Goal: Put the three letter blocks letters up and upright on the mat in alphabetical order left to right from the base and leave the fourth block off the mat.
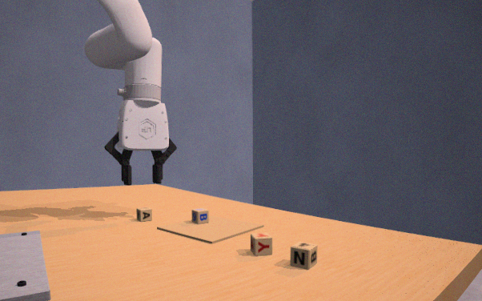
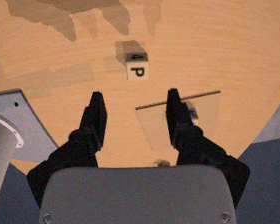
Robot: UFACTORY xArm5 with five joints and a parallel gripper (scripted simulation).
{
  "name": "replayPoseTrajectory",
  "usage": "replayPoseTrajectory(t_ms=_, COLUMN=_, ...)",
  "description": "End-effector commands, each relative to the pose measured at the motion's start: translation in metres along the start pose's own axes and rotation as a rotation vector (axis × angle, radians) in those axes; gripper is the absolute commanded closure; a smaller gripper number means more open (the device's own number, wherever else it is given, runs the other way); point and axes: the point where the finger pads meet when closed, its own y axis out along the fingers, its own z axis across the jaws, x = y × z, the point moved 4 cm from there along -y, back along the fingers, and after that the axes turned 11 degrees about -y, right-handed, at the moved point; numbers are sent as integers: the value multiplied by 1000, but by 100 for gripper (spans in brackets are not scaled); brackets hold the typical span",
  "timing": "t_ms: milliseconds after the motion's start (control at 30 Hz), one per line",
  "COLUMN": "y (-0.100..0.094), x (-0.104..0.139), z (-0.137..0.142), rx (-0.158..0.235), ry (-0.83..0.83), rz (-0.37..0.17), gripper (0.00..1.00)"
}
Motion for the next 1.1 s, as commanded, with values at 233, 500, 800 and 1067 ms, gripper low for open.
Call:
replayPoseTrajectory(t_ms=233, y=13, x=0, z=2, rx=4, ry=0, rz=1, gripper=37)
replayPoseTrajectory(t_ms=500, y=22, x=0, z=2, rx=4, ry=0, rz=1, gripper=37)
replayPoseTrajectory(t_ms=800, y=34, x=0, z=2, rx=4, ry=0, rz=1, gripper=37)
replayPoseTrajectory(t_ms=1067, y=39, x=0, z=2, rx=4, ry=0, rz=1, gripper=37)
